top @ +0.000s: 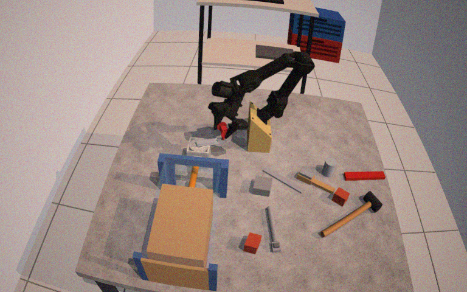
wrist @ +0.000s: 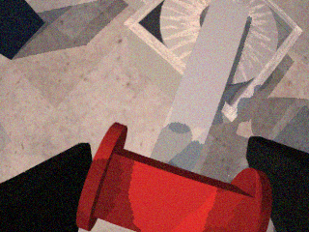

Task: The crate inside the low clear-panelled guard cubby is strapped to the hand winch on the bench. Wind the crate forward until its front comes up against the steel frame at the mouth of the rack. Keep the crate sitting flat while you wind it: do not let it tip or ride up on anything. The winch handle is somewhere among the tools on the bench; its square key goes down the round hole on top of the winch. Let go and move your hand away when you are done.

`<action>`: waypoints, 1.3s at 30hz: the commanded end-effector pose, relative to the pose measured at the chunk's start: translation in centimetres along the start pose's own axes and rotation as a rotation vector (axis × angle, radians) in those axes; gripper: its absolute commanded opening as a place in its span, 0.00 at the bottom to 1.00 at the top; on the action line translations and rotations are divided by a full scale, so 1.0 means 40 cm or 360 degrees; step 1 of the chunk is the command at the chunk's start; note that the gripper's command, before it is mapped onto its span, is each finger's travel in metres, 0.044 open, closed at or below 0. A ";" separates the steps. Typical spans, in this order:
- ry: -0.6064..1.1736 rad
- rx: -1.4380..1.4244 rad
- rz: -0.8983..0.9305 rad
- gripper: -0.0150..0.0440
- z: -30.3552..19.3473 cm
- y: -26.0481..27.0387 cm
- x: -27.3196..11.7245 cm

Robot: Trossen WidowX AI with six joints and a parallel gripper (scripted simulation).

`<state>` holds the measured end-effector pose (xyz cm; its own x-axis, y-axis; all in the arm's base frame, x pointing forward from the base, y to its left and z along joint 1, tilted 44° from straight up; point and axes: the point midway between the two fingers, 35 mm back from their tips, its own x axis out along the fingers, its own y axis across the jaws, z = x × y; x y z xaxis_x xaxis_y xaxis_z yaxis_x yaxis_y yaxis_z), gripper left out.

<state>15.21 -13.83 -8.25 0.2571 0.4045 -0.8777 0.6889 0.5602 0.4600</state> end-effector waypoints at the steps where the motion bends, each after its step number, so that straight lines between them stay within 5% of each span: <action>1: 0.0000 0.0000 0.0000 0.48 0.000 0.000 0.000; 13: 0.0000 0.0000 0.0000 1.00 0.000 0.000 0.000; 15: 0.0000 0.0000 0.0000 1.00 0.000 0.000 0.000; 22: 0.0000 0.0000 -0.0002 0.69 0.053 -0.002 -0.110; 39: 0.0000 0.0000 -0.0002 0.50 0.066 -0.001 -0.150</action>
<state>15.47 -18.03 -3.39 0.2585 0.4077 -0.8757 0.6917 0.5547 0.4625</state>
